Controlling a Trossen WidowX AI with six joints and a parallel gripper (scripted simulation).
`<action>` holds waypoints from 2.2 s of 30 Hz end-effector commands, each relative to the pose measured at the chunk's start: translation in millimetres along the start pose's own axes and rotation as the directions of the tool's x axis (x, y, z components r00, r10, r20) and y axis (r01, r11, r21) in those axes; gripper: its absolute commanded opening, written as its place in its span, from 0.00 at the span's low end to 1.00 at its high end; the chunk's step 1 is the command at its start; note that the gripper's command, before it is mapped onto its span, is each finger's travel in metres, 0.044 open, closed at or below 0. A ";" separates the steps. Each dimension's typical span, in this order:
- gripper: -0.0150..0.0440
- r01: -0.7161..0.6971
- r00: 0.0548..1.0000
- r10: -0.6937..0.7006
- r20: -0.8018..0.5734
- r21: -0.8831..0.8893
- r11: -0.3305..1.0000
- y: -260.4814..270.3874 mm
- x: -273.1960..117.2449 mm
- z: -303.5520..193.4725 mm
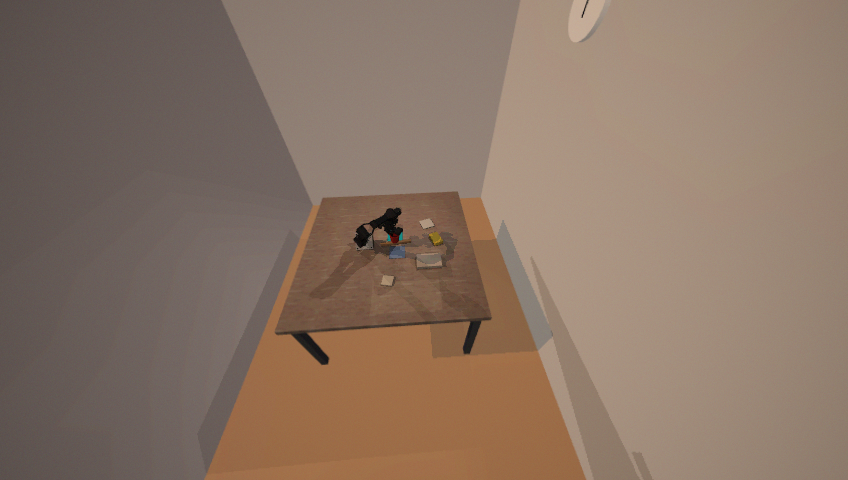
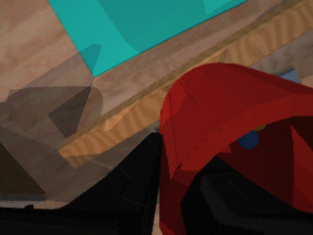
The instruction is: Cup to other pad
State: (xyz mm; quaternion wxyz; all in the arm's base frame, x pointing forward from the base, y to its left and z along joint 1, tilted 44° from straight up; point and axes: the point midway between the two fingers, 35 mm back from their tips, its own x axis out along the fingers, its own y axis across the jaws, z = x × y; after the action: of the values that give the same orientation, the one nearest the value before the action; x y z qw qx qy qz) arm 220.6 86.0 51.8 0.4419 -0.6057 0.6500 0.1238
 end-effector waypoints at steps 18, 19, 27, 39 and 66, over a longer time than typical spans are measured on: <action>0.25 -0.003 1.000 0.003 0.004 0.002 1.000 27.9 -1.7 40.5; 0.25 -0.003 1.000 0.003 0.004 0.002 1.000 29.1 -1.8 42.3; 0.25 -0.004 1.000 0.004 0.005 0.002 1.000 39.2 -2.4 56.4; 0.25 -0.004 1.000 0.004 0.006 0.002 1.000 54.3 -3.0 77.2; 0.25 -0.004 1.000 0.004 0.006 0.003 1.000 59.5 25.0 84.9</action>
State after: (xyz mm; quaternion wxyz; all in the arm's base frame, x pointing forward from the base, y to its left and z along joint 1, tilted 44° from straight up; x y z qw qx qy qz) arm 206.2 145.0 -34.4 0.4474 -0.6004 0.6507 0.1259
